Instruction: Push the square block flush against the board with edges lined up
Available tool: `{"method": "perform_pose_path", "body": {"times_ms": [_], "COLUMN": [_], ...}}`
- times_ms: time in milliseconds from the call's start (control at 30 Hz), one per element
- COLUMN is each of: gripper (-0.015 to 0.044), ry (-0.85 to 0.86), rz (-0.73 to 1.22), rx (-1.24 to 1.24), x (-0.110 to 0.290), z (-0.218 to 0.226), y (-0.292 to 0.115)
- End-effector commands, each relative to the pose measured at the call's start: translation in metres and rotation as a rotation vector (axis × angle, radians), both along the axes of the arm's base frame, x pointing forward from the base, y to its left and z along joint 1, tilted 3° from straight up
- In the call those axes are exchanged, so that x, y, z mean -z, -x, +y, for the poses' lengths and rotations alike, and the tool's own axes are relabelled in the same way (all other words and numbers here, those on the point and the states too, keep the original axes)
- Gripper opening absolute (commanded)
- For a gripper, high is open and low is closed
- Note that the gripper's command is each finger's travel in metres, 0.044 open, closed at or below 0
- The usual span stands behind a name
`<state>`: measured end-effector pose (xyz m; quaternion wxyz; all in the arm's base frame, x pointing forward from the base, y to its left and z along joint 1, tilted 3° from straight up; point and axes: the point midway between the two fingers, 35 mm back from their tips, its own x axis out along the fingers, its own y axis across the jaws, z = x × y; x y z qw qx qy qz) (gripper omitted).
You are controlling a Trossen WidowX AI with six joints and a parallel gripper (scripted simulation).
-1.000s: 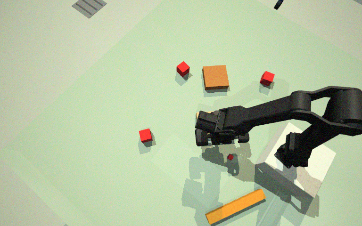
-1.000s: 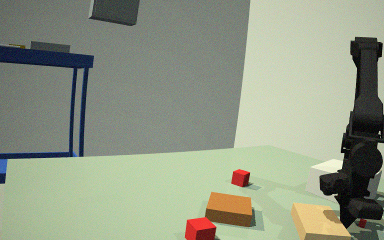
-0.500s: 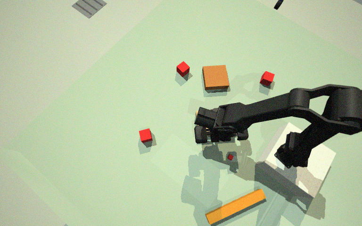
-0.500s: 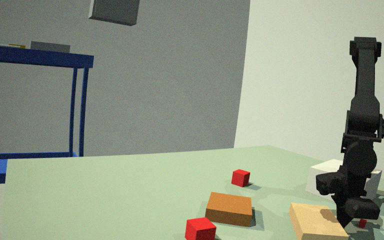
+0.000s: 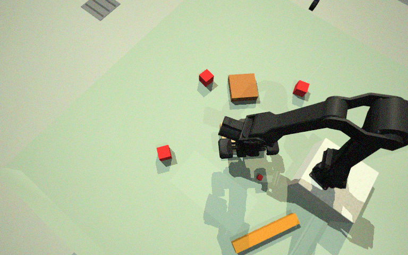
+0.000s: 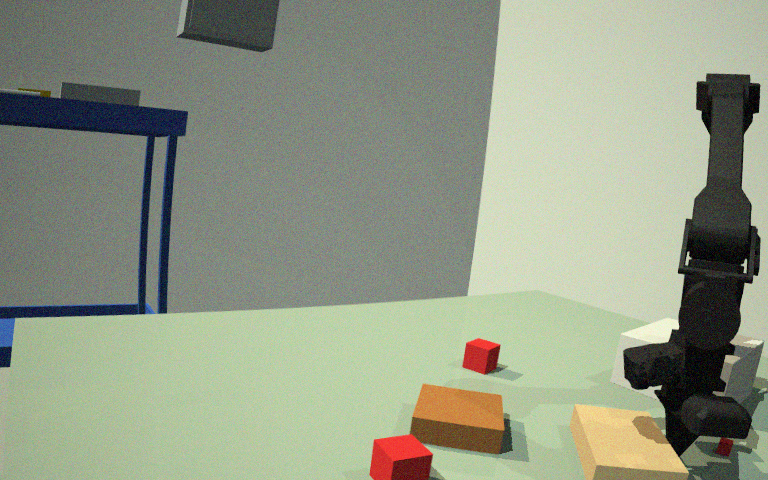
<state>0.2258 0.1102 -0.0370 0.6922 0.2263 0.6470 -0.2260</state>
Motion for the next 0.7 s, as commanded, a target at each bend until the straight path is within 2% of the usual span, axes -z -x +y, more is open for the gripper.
{"method": "perform_pose_path", "body": {"times_ms": [0,667], "gripper": [0.0,0.0], "ry": [0.005,0.006], "rz": [0.002,0.001], "rx": [-0.002,-0.002], "x": [0.001,0.0], "z": [-0.003,-0.011], "y": [-0.003,-0.015]}}
